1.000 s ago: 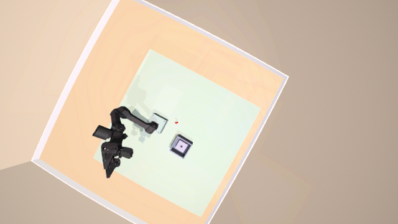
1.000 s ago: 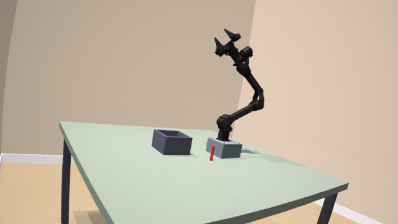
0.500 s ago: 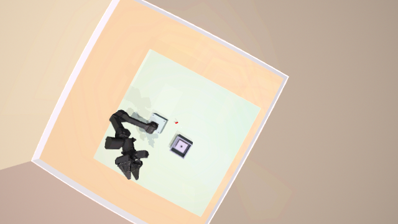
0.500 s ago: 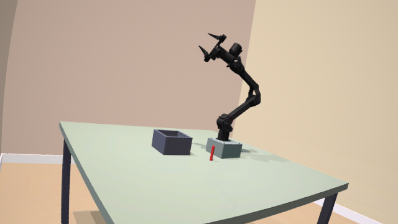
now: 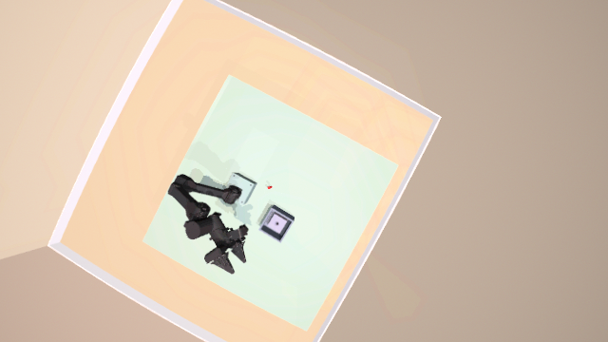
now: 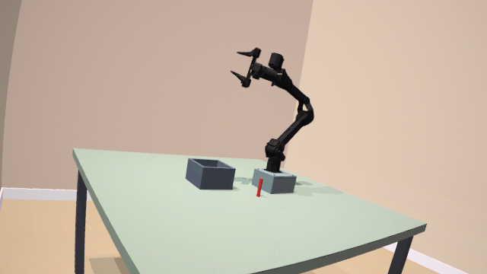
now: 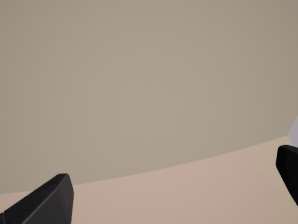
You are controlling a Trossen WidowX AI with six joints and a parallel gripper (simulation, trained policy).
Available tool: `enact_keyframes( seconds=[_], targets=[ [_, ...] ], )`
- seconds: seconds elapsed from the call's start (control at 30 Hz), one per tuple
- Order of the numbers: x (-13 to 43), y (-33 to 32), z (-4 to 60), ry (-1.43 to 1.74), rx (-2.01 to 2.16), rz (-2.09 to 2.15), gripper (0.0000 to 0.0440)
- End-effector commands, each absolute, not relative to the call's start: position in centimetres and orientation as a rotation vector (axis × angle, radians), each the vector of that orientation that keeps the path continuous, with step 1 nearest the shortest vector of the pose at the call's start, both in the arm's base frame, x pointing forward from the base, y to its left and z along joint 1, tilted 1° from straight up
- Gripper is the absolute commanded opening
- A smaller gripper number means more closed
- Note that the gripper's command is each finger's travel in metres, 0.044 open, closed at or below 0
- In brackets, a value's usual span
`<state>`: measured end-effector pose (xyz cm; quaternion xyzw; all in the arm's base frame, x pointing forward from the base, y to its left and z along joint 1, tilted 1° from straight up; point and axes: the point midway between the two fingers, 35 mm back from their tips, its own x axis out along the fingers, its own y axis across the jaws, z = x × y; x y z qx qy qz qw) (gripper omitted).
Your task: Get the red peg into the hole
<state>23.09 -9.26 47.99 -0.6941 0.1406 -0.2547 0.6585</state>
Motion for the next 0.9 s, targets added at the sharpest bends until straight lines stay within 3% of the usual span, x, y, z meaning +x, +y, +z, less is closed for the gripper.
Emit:
enact_keyframes(
  seconds=[0.0, 0.87],
  targets=[
    [24.7, -8.8, 45.8, 0.335, -1.467, -0.502, 0.0440],
    [30.5, -1.4, 29.8, 0.602, -0.698, -0.144, 0.0440]
  ],
)
